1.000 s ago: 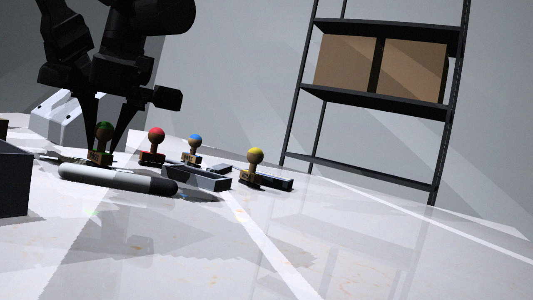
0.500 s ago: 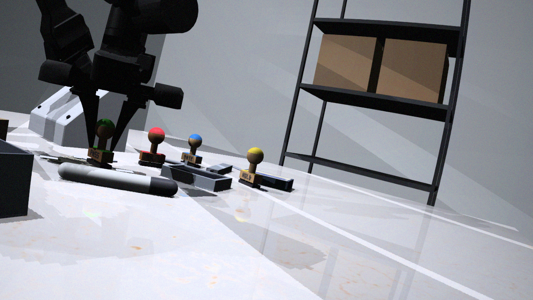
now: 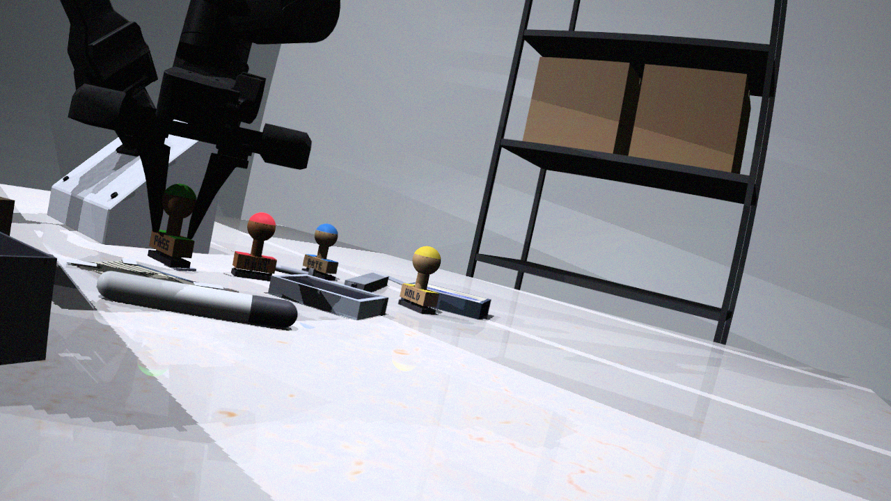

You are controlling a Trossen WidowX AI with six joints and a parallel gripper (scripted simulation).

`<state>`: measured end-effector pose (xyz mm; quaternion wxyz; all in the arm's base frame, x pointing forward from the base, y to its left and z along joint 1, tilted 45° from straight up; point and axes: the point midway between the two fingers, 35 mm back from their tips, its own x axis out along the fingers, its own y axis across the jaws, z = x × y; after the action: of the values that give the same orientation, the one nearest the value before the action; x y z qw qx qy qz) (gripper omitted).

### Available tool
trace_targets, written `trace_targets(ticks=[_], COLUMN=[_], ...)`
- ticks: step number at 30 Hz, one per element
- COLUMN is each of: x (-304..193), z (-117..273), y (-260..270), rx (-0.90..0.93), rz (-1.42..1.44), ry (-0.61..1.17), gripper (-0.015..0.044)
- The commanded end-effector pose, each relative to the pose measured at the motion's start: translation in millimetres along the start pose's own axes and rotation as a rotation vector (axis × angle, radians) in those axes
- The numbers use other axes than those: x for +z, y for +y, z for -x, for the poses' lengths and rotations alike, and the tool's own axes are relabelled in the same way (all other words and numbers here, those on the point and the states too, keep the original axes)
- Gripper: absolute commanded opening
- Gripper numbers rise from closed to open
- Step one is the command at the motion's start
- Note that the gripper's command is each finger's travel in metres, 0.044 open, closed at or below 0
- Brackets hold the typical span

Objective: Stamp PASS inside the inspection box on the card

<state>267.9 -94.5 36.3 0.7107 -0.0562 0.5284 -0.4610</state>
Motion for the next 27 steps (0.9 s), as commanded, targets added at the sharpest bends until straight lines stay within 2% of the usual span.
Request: trace_targets(ticks=[1,27], x=[0.9,0.6], z=[7.5,49.8], y=[0.0,-0.7], rx=[0.003,0.002], rz=[-0.006,-0.006], ry=[-0.001,0.0], gripper=[0.0,0.0])
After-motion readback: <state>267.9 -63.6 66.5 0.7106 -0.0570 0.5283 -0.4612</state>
